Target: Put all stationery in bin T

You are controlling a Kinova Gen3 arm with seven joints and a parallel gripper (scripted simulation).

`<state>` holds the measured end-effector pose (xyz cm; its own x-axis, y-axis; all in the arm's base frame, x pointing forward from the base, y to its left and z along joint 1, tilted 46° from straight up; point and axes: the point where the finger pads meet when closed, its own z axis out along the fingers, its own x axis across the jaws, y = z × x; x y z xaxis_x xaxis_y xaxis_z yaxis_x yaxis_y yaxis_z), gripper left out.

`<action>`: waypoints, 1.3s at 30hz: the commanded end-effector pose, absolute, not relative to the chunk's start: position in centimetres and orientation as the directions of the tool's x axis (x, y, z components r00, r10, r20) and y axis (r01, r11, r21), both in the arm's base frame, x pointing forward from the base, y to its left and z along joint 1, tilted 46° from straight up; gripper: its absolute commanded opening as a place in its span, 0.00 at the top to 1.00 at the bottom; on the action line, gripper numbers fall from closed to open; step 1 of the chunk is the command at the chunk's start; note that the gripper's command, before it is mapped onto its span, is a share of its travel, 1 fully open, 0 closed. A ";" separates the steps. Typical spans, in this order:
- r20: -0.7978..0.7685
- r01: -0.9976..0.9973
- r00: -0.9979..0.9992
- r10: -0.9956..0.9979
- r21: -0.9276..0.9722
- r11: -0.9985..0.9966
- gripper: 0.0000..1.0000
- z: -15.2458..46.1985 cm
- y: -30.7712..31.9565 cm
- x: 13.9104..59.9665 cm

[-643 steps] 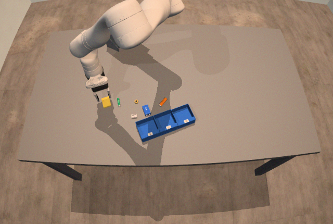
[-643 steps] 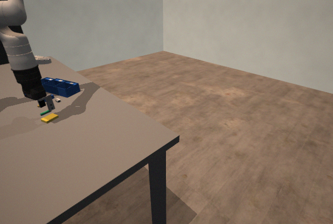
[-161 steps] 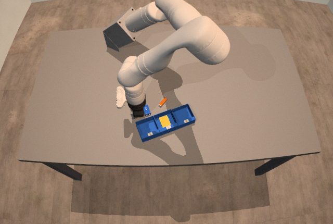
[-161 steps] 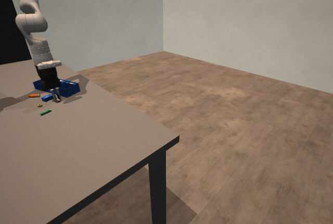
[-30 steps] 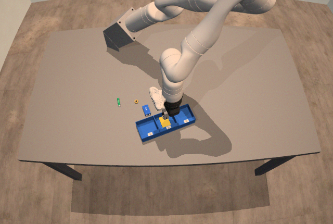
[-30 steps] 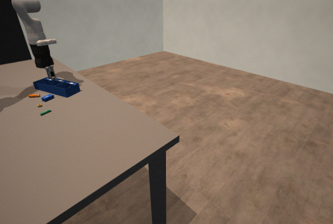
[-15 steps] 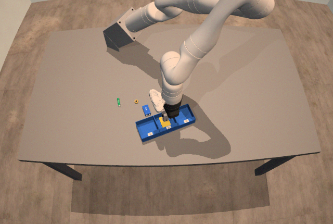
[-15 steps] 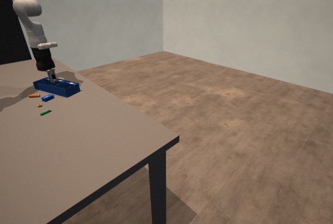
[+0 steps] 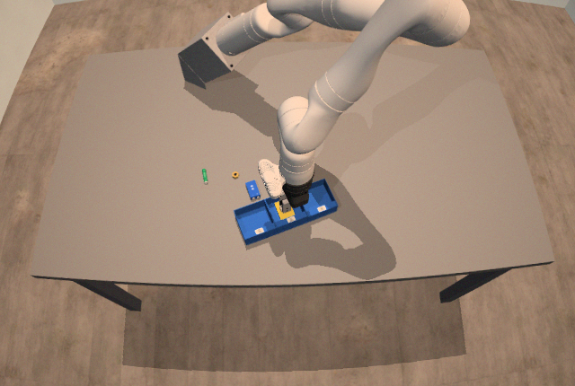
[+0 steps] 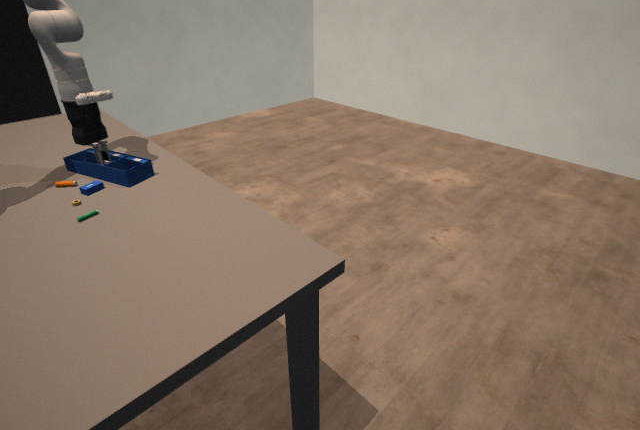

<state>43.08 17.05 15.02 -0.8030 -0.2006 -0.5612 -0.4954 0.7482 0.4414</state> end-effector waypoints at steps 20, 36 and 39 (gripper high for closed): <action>-0.559 -0.495 -0.804 -0.201 0.443 0.748 0.38 14.9 17.2 43.0; -0.557 -0.491 -0.807 -0.196 0.448 0.747 0.38 15.5 16.6 42.6; -0.557 -0.491 -0.807 -0.196 0.448 0.747 0.38 15.8 16.3 42.5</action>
<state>42.62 16.77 15.35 -0.8050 -0.2030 -0.5574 -0.4963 0.7452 0.4454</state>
